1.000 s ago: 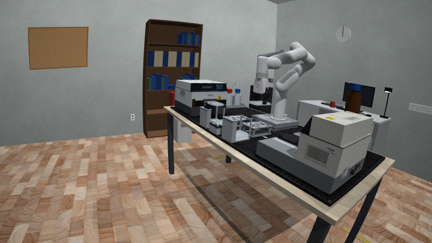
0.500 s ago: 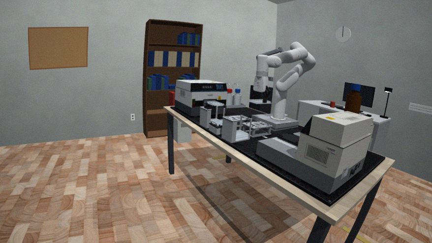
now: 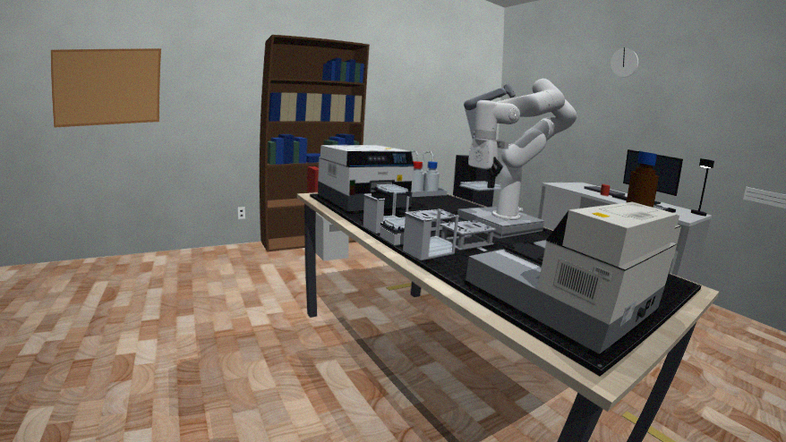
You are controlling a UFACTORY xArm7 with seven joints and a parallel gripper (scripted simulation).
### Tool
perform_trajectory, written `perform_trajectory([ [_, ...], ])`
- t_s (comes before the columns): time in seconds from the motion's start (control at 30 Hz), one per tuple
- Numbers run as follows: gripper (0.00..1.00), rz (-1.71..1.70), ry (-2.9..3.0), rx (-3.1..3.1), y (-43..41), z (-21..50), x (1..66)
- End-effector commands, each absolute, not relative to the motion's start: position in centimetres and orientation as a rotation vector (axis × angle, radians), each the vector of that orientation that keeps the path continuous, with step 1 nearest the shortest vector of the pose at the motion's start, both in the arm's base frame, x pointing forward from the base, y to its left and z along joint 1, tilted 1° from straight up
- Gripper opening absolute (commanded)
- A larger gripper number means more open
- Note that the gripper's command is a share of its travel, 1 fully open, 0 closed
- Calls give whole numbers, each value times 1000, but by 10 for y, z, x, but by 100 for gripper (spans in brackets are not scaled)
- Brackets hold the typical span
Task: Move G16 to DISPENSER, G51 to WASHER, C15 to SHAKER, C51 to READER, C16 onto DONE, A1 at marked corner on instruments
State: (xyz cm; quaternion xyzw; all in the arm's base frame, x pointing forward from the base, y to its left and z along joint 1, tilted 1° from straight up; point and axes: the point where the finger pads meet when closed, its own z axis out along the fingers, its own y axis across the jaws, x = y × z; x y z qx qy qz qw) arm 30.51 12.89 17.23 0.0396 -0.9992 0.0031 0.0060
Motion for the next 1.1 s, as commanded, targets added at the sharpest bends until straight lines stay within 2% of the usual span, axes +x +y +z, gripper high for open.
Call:
perform_trajectory([
  [0.0,0,7,-3128,207,141,174,294],
  [1.07,0,4,-3080,578,202,174,233],
])
